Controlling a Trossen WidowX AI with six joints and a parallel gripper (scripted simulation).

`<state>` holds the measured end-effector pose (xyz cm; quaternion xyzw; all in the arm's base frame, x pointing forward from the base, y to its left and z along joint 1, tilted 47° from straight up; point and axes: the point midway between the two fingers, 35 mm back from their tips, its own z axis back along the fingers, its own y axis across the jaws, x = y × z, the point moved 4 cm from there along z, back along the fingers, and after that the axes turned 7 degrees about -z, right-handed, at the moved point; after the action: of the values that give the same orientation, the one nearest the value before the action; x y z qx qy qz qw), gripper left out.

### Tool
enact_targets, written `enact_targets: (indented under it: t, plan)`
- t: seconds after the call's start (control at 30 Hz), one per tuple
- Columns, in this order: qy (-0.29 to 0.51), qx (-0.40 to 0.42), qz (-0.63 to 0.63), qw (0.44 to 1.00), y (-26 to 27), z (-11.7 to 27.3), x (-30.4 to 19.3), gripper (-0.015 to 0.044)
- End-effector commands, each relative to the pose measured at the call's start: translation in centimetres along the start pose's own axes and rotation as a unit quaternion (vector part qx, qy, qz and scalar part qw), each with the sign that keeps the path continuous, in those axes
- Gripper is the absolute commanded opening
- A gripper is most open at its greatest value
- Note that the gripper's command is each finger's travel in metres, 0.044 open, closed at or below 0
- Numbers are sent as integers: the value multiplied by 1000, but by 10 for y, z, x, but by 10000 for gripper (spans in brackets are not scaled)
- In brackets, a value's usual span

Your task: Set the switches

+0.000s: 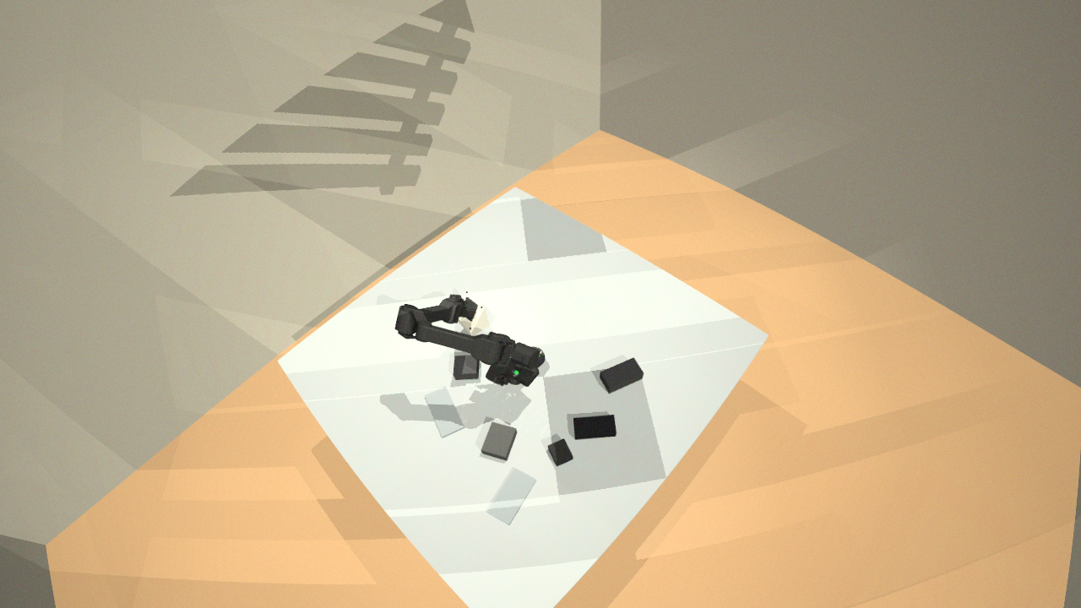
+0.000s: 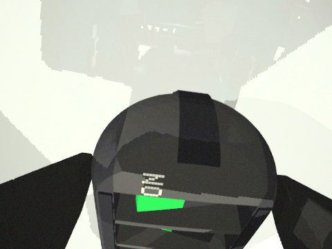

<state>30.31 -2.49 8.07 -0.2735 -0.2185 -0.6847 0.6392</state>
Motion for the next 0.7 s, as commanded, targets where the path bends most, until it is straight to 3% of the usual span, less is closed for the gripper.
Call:
enact_targets:
  t: [0.0, 0.67]
  plan:
    - [-4, 3, 0, 1000, 1, 5, -5, 336]
    - [-24, 6, 0, 1000, -1, 16, -19, 336]
